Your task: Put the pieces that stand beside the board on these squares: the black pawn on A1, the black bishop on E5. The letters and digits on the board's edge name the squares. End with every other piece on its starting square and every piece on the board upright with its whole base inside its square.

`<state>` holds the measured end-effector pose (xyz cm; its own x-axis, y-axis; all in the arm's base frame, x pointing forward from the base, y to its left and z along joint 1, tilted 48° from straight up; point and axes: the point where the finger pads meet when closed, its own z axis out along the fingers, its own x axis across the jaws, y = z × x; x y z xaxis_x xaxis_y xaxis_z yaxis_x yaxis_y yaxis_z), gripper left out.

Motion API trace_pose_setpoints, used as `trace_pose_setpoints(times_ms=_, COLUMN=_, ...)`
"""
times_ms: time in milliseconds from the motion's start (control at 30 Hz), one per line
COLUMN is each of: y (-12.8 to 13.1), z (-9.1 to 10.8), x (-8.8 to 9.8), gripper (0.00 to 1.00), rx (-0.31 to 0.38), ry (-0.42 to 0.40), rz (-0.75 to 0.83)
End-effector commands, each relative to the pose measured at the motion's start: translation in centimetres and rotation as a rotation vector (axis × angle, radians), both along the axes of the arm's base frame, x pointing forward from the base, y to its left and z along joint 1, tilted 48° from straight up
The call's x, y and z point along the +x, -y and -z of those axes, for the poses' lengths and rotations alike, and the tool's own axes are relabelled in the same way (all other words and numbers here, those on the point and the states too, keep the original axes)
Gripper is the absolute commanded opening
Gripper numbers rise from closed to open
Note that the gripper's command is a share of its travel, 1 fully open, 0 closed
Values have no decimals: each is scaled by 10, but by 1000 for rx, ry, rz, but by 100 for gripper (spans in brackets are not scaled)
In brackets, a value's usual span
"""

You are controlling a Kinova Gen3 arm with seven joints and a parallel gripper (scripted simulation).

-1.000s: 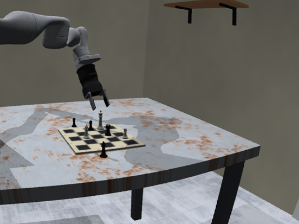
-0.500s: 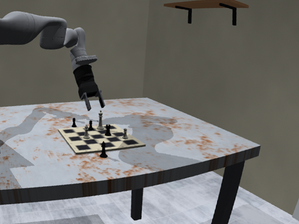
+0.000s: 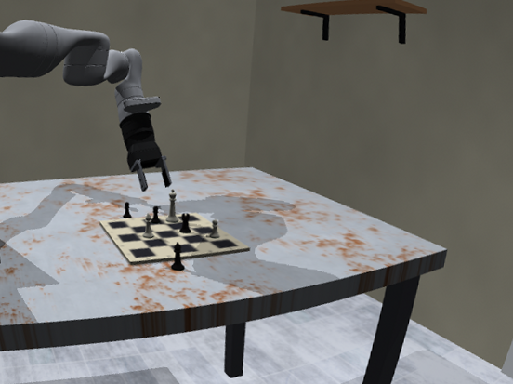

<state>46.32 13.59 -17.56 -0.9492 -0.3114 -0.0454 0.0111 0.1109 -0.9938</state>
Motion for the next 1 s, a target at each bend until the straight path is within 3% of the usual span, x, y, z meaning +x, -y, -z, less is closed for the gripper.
trace_pose_setpoints(times_ms=0, y=-1, z=1, x=-2, gripper=100, rx=-2, ry=0, rz=-3)
trace_pose_setpoints(times_ms=967, y=3, z=10, x=-26, gripper=100, rx=-15, ry=-25, rz=35)
